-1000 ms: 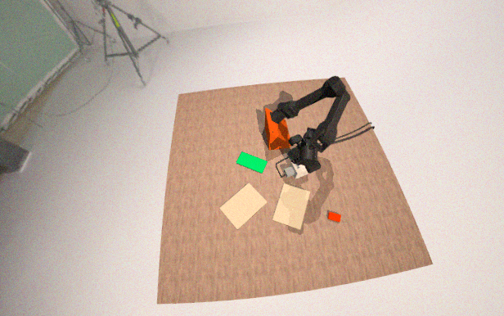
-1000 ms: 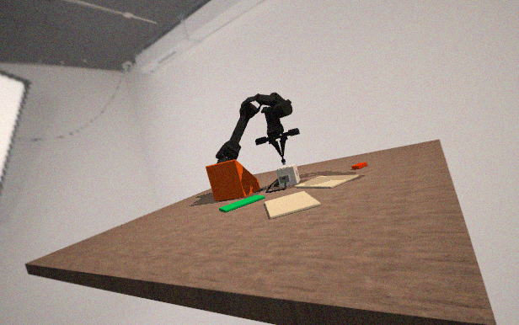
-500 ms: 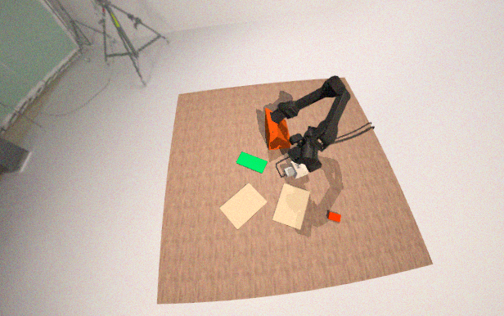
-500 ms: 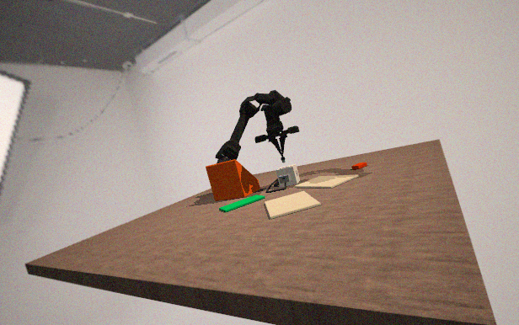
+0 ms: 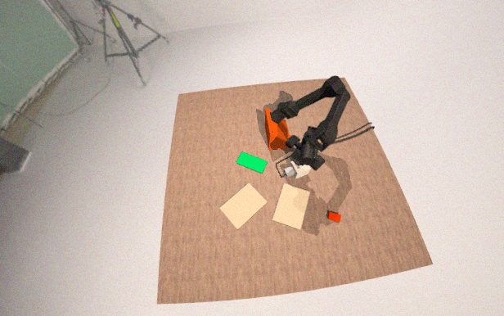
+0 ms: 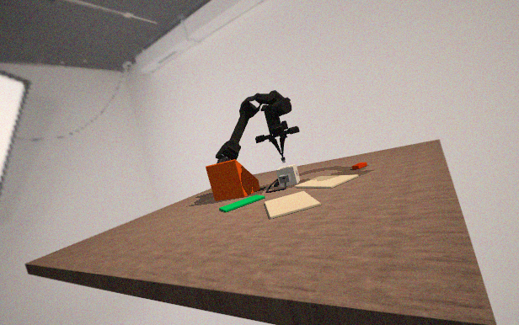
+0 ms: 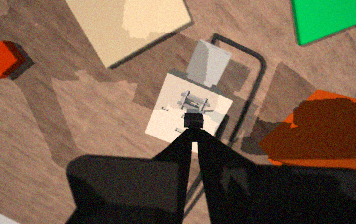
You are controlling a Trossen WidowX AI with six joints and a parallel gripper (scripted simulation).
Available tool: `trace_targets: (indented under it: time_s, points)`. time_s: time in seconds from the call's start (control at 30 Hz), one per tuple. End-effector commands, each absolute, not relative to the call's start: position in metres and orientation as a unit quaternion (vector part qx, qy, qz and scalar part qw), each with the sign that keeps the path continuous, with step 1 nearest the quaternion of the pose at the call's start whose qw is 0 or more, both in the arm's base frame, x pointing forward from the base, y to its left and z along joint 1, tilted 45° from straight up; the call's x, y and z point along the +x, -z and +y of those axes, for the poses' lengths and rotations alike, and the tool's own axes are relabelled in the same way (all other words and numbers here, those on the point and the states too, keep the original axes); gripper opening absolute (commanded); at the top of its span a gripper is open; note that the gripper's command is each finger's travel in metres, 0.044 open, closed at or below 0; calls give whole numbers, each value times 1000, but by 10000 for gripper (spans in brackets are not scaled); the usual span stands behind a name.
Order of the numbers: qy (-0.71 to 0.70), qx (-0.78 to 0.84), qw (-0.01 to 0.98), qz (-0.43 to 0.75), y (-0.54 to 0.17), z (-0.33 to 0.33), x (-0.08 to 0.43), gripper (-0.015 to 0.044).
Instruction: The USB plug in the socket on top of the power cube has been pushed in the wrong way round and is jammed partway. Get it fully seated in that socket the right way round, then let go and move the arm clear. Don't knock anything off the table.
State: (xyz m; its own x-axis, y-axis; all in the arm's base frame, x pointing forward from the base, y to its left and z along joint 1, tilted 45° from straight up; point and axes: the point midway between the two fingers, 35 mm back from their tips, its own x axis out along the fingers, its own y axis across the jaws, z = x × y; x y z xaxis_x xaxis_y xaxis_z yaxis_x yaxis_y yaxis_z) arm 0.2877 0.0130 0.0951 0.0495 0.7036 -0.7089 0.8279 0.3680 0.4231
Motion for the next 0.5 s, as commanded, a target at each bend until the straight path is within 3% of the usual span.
trace_targets:
  time_s: [0.0,0.47]
  points:
    - [33,534,490,689,-95,13,288,0]
    - [-93,436,579,683,-95,13,288,0]
